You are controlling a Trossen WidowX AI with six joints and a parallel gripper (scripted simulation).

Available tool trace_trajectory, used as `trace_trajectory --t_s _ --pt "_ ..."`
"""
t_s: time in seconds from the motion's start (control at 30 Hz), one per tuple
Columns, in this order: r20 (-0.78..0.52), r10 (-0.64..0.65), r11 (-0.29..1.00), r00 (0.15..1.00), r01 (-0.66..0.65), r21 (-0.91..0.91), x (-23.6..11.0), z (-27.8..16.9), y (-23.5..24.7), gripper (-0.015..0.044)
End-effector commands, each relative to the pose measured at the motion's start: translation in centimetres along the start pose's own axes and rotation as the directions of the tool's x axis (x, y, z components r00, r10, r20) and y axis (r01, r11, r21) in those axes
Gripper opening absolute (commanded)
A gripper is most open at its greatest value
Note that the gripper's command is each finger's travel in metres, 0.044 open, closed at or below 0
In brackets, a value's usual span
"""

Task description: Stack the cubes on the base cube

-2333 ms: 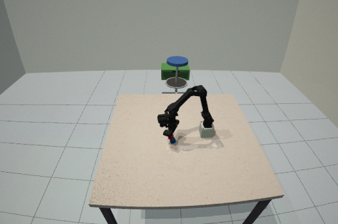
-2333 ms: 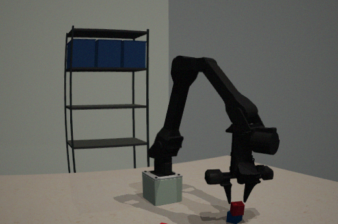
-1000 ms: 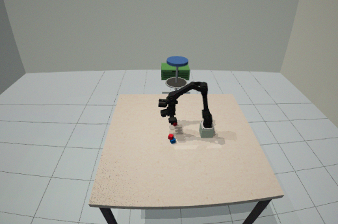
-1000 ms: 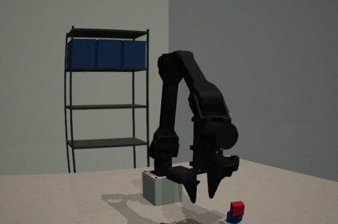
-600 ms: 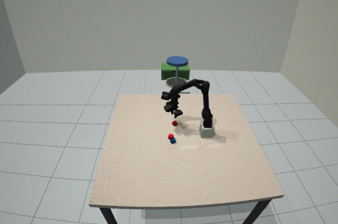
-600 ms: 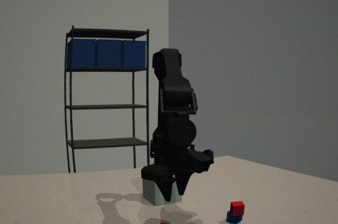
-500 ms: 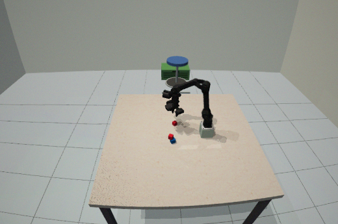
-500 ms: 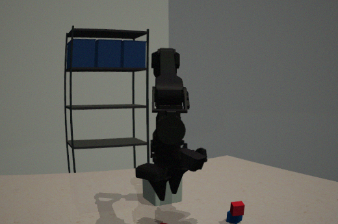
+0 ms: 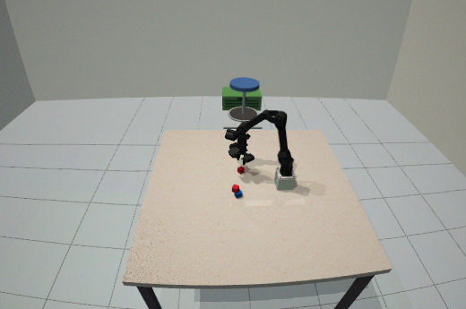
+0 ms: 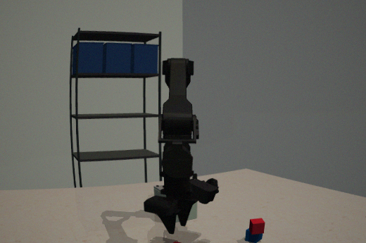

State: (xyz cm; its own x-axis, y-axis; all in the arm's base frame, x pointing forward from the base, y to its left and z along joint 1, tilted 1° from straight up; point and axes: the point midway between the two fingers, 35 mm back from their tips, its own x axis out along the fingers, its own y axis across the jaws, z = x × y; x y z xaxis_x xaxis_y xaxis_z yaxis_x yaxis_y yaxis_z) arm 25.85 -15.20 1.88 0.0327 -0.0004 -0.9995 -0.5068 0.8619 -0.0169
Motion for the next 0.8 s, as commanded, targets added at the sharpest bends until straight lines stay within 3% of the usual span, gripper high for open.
trace_trajectory --t_s 0.0,0.77 --pt "-0.001 0.004 1.0 1.0 -0.004 -0.006 1.5 -0.1 0.2 0.0265" --pt "-0.001 0.005 1.0 1.0 -0.005 -0.006 5.1 -0.1 0.2 0.0265"
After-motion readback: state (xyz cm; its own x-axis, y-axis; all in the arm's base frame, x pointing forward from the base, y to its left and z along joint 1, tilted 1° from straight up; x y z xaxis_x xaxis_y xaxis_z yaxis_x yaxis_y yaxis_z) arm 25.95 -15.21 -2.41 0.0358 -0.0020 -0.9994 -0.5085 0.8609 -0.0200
